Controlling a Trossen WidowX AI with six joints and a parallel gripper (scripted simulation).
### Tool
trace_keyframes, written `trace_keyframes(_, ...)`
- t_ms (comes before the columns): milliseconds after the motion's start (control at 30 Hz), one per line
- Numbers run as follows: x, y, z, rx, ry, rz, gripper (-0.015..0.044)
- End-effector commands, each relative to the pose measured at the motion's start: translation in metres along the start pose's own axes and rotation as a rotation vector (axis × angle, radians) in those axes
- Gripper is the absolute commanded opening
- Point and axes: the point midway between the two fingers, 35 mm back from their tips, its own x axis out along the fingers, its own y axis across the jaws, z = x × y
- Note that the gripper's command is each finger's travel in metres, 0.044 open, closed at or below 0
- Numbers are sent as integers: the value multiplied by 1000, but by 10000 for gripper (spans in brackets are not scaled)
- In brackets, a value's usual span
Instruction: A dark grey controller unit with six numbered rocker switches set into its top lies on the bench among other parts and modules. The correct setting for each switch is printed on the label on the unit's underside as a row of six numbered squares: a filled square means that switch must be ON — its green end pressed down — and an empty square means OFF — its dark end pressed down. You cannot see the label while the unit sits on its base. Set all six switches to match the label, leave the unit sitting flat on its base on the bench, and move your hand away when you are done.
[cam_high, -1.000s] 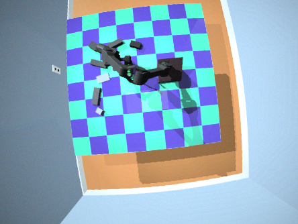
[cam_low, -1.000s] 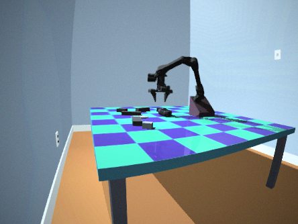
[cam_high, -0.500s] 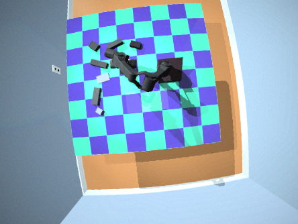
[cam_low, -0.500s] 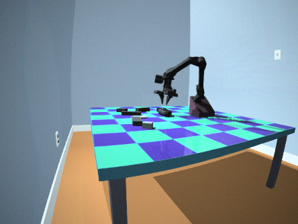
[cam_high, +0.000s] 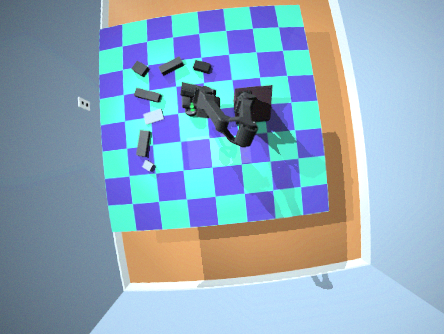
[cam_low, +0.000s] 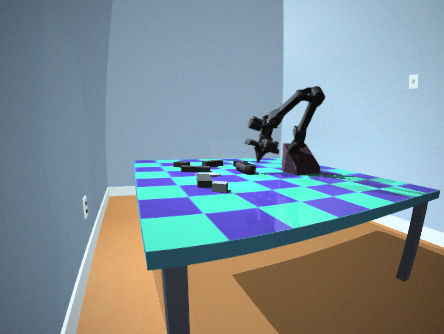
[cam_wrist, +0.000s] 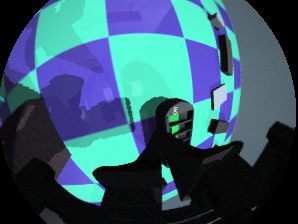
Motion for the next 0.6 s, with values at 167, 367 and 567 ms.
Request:
trace_keyframes(167,8,6,2,-2,-5,-22,0)
trace_keyframes(367,18,8,2,-2,-4,-21,0)
trace_keyframes(567,27,10,1,-2,-3,-21,0)
